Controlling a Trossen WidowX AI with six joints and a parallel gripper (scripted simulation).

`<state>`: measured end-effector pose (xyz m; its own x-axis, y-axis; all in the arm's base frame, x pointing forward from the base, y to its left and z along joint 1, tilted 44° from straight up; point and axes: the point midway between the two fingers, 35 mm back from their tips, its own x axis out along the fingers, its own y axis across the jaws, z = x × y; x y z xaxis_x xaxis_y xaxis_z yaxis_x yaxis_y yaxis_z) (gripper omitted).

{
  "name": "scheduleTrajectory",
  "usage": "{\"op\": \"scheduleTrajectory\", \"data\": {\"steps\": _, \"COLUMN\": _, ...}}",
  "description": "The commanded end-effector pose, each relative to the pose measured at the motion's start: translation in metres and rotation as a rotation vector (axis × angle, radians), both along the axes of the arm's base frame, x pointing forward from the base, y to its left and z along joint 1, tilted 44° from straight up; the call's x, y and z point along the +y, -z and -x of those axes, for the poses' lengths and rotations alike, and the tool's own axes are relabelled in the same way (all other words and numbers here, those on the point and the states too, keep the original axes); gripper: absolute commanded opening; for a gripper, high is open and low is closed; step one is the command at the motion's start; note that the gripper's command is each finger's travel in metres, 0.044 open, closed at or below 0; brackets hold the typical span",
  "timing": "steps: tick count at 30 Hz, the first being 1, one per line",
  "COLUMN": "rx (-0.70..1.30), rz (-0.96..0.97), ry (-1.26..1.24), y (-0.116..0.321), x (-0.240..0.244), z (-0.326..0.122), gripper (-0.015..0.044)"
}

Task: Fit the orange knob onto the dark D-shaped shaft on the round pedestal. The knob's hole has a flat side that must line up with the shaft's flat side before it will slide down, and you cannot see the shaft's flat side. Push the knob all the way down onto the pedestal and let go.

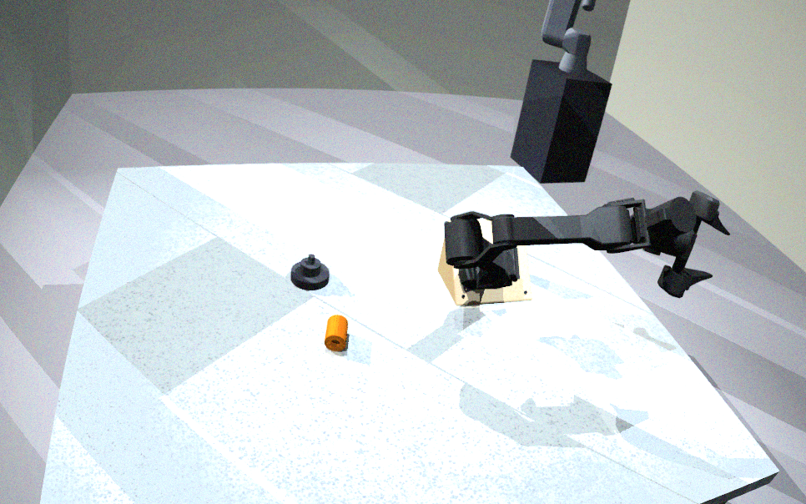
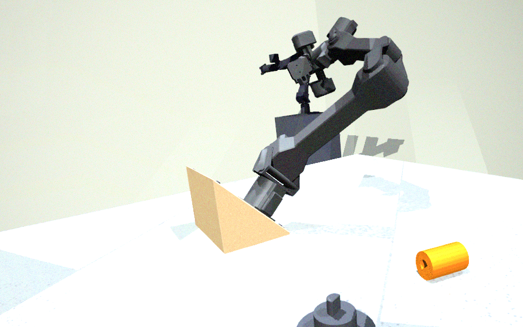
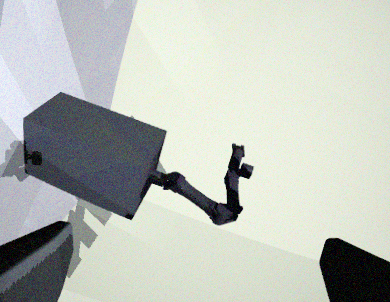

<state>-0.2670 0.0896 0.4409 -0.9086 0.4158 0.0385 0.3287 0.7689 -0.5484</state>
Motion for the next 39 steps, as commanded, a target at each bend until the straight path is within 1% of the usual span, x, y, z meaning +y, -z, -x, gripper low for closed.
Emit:
{"op": "scheduleTrajectory", "data": {"steps": 1, "rx": 0.000, "rz": 0.000, "ry": 0.008, "y": 0.000, "x": 0.002, "z": -0.001, "gripper": 0.0426}}
{"op": "scheduleTrajectory", "data": {"steps": 2, "rx": 0.002, "rz": 0.000, "ry": 0.032, "y": 0.000, "x": 0.009, "z": -0.003, "gripper": 0.0440}}
{"op": "scheduleTrajectory", "data": {"steps": 6, "rx": 0.010, "rz": 0.001, "ry": 0.221, "y": -0.003, "x": 0.056, "z": -0.028, "gripper": 0.0440}}
{"op": "scheduleTrajectory", "data": {"steps": 10, "rx": 0.020, "rz": 0.000, "ry": 0.418, "y": -0.005, "x": 0.099, "z": -0.062, "gripper": 0.0440}}
{"op": "scheduleTrajectory", "data": {"steps": 13, "rx": 0.043, "rz": 0.023, "ry": 0.522, "y": -0.005, "x": 0.119, "z": -0.085, "gripper": 0.0440}}
{"op": "scheduleTrajectory", "data": {"steps": 22, "rx": 0.068, "rz": 0.021, "ry": 0.952, "y": -0.006, "x": 0.174, "z": -0.191, "gripper": 0.0440}}
{"op": "scheduleTrajectory", "data": {"steps": 26, "rx": 0.068, "rz": 0.011, "ry": 1.150, "y": -0.007, "x": 0.183, "z": -0.244, "gripper": 0.0440}}
{"op": "scheduleTrajectory", "data": {"steps": 30, "rx": 0.066, "rz": 0.002, "ry": 1.348, "y": -0.007, "x": 0.182, "z": -0.298, "gripper": 0.0440}}
{"op": "scheduleTrajectory", "data": {"steps": 34, "rx": 0.102, "rz": 0.004, "ry": 1.536, "y": -0.010, "x": 0.170, "z": -0.349, "gripper": 0.0440}}
{"op": "scheduleTrajectory", "data": {"steps": 39, "rx": 0.122, "rz": -0.006, "ry": 1.777, "y": -0.011, "x": 0.142, "z": -0.409, "gripper": 0.0440}}
